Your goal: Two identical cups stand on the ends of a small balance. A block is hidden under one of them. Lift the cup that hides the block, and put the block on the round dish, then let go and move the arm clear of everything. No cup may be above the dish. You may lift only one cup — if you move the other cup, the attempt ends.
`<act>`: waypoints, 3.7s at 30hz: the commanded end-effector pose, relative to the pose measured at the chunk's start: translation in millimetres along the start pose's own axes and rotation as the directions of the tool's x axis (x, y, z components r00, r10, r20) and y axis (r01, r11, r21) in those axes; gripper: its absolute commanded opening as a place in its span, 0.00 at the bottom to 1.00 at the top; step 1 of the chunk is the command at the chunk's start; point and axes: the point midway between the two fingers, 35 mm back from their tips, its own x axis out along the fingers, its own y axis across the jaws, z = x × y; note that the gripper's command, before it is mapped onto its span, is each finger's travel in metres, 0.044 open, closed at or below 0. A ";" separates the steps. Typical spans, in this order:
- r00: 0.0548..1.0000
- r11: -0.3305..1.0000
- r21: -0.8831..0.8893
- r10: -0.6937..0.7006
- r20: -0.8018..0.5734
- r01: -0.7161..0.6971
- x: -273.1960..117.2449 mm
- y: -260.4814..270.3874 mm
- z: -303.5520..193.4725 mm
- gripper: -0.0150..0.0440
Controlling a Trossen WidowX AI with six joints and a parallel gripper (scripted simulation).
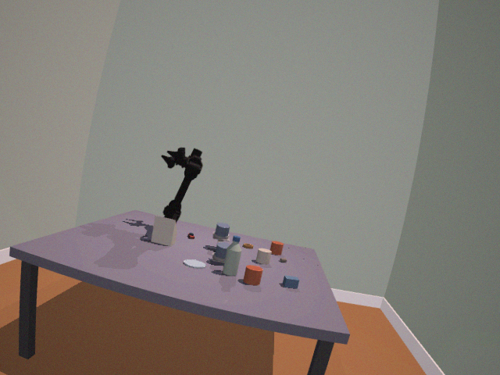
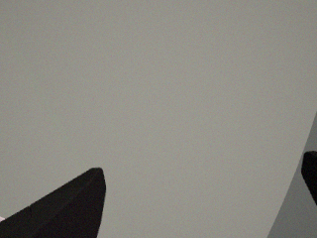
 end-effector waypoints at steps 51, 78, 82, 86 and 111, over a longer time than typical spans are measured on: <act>0.089 0.606 -0.034 -0.171 -0.981 0.795 -325.1 27.1 -235.8 1.00; -0.481 -0.050 -0.483 0.054 -0.875 0.874 -479.3 194.8 -103.4 1.00; -0.530 -0.165 -0.536 0.084 -0.844 0.828 -481.7 223.0 -78.4 1.00; -0.573 -0.281 -0.578 0.109 -0.812 0.766 -478.6 250.9 -54.0 1.00; -0.805 -0.847 -0.479 0.109 -0.583 0.232 -380.4 375.0 44.1 1.00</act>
